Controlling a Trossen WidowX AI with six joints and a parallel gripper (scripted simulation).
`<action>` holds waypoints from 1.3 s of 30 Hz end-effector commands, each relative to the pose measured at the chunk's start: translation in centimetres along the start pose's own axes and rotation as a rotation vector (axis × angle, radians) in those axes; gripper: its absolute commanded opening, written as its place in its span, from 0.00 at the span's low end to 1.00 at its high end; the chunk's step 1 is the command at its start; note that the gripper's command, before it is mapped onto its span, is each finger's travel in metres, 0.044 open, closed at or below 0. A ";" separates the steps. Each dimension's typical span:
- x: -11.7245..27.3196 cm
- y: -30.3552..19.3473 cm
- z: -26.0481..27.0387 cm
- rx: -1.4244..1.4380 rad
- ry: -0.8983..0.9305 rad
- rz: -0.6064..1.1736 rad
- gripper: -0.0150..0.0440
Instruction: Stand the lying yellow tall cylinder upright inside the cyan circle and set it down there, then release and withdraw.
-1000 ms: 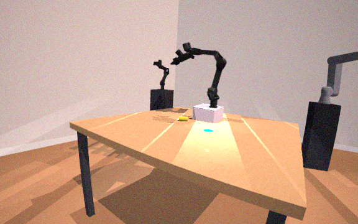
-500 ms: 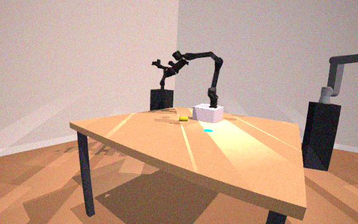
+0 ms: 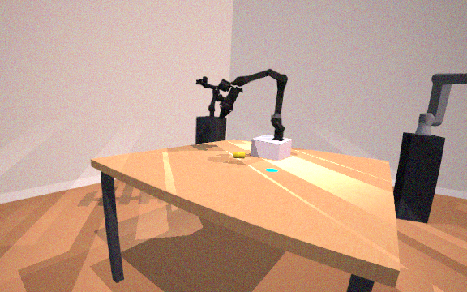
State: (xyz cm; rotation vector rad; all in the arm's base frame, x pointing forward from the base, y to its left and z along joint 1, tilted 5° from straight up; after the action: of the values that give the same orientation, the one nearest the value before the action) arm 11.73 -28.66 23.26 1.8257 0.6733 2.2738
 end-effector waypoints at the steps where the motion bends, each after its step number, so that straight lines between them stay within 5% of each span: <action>1: -1.8 -2.3 2.0 0.000 0.003 0.122 0.78; 19: -5.2 -9.5 6.7 0.031 -0.058 0.434 0.78; 28: -14.4 -13.7 6.1 0.031 -0.058 0.435 0.78; 33: -15.0 -14.1 5.9 0.031 -0.058 0.435 0.78; 39: -15.0 -14.1 5.9 0.031 -0.058 0.435 0.51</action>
State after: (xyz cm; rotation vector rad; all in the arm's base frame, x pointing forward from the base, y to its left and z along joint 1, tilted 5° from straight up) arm 18.95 -20.54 5.07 2.2185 0.3309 2.4633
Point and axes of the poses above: the point midway between the two fingers, 35 mm back from their tips, its own x axis back along the fingers, its own z axis across the jaws, y = z × x, the point moved 9 cm from there along x, back along the fingers, and after that the axes turned 4 degrees about -x, right-handed, at the moved point
